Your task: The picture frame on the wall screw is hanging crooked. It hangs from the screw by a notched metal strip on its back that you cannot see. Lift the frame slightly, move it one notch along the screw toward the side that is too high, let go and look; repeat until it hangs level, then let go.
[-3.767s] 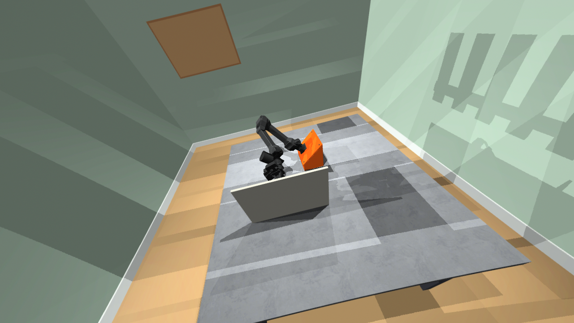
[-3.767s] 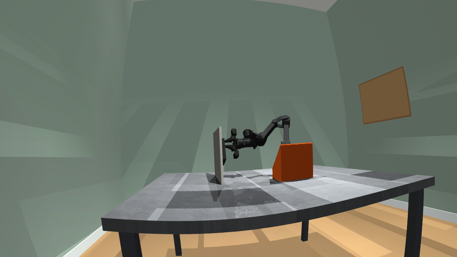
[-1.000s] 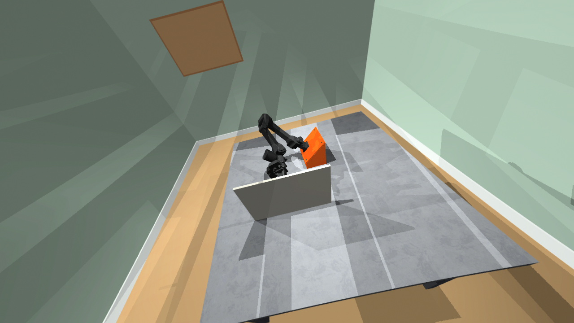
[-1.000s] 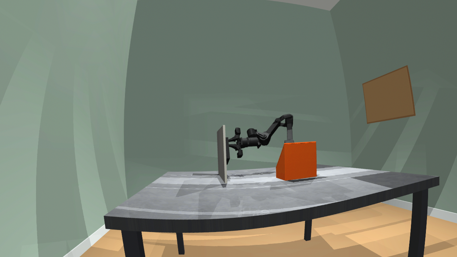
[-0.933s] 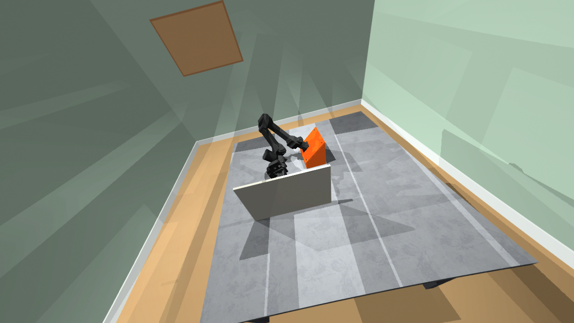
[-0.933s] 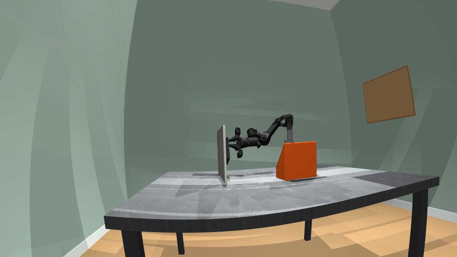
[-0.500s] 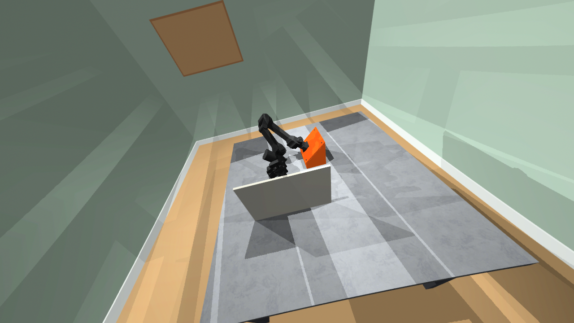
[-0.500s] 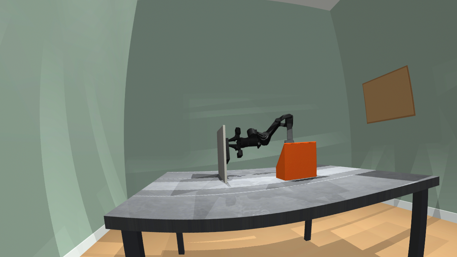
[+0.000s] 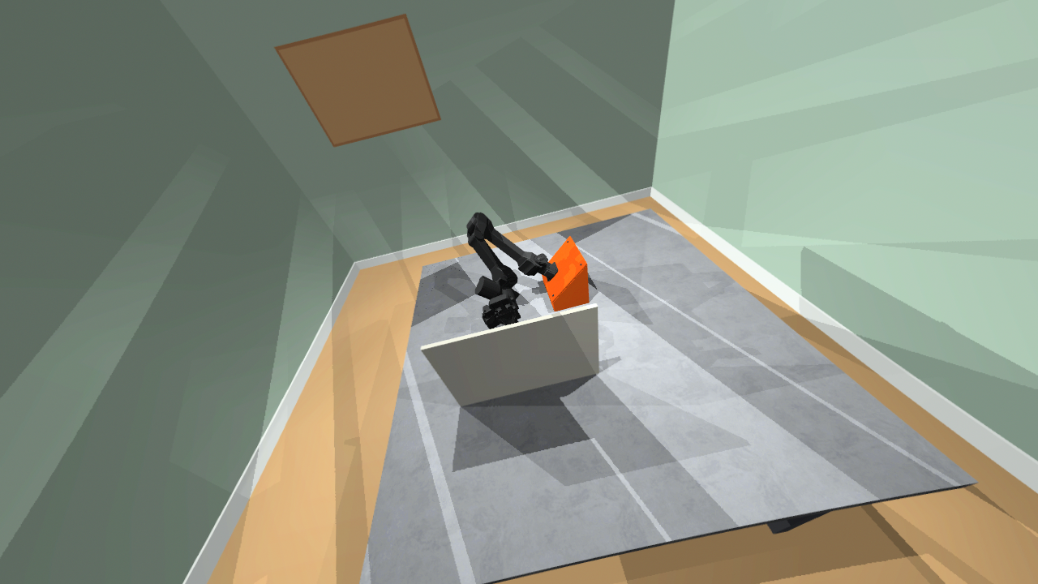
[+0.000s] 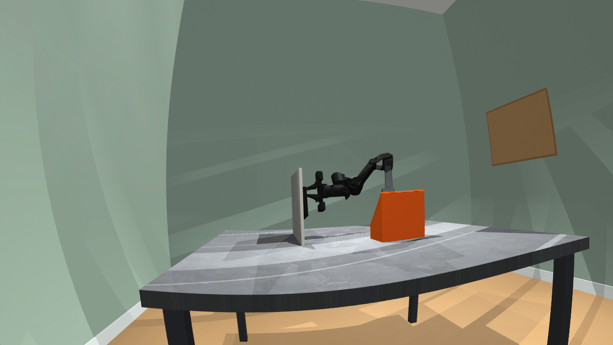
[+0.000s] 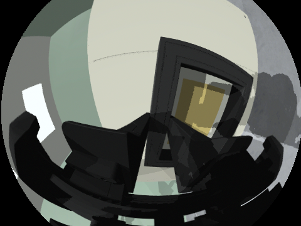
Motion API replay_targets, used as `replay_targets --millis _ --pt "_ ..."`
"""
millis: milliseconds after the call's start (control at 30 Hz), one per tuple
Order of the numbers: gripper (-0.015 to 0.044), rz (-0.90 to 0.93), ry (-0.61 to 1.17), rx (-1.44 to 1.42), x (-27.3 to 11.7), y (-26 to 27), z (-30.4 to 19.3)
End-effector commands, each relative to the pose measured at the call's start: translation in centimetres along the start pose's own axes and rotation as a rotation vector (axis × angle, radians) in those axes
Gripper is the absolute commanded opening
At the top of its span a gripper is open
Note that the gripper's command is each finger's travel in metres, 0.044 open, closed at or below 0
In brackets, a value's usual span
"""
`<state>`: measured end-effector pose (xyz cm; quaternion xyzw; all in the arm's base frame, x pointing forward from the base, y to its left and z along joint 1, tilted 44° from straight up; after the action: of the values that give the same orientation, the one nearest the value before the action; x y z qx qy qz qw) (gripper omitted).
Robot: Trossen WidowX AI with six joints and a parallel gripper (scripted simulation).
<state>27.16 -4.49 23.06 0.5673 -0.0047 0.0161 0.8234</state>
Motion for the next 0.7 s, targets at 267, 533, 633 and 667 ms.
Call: replay_targets --millis 267,533,633,667 --pt "0.0000 0.001 -0.003 -0.065 0.00 -0.03 -0.03" --pt "0.0000 0.002 -0.003 -0.112 0.00 -0.03 -0.05" --pt "0.0000 0.002 -0.003 -0.112 0.00 -0.03 -0.05" --pt "0.0000 0.002 -0.003 -0.128 0.00 -0.03 -0.06"
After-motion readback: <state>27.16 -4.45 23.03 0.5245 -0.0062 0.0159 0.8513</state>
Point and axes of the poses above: the point midway between the two fingers, 35 mm back from their tips, its own x axis out along the fingers, its own y axis across the jaws, z = x × y, the point moved 10 cm from there along -x, back along the fingers, and after that the axes turned 14 degrees about x, right-handed, at the moved point
